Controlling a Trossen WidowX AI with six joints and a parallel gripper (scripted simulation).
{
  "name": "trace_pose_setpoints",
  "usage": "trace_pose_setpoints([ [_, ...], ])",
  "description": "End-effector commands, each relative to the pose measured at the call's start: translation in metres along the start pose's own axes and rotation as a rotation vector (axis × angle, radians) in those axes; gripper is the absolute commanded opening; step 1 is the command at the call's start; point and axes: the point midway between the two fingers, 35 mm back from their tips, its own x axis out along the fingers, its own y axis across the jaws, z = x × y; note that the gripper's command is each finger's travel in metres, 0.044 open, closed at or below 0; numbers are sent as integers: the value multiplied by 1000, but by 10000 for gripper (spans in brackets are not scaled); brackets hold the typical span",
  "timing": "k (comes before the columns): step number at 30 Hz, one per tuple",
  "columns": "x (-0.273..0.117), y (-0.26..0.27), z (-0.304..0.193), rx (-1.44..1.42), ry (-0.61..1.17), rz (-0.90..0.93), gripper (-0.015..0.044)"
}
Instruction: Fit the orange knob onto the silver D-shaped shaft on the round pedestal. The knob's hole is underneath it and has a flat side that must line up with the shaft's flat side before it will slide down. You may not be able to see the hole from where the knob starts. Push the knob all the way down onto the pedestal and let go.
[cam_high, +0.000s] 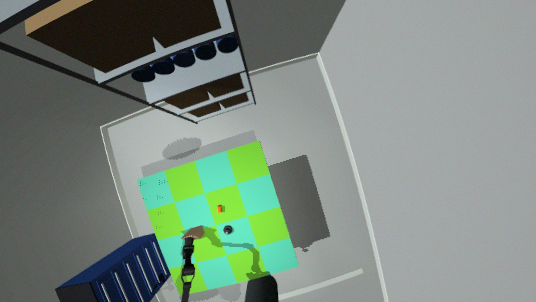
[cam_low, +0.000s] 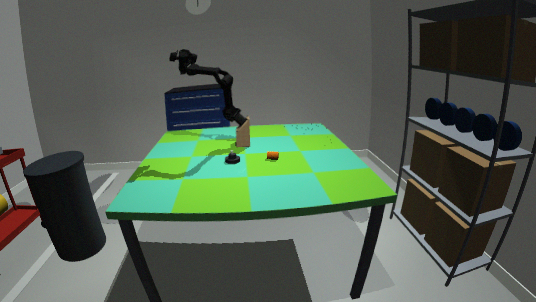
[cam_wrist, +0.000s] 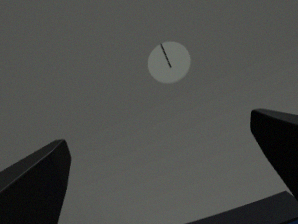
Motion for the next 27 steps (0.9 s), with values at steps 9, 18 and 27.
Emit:
trace_pose_setpoints([
  [9, -8, 45, -143, -126, 441, 179, 440],
  [18, -116, 102, -270, -338, 854, 542, 440],
  [27, -282, 139, -314, -478, 1154, 972, 440],
])
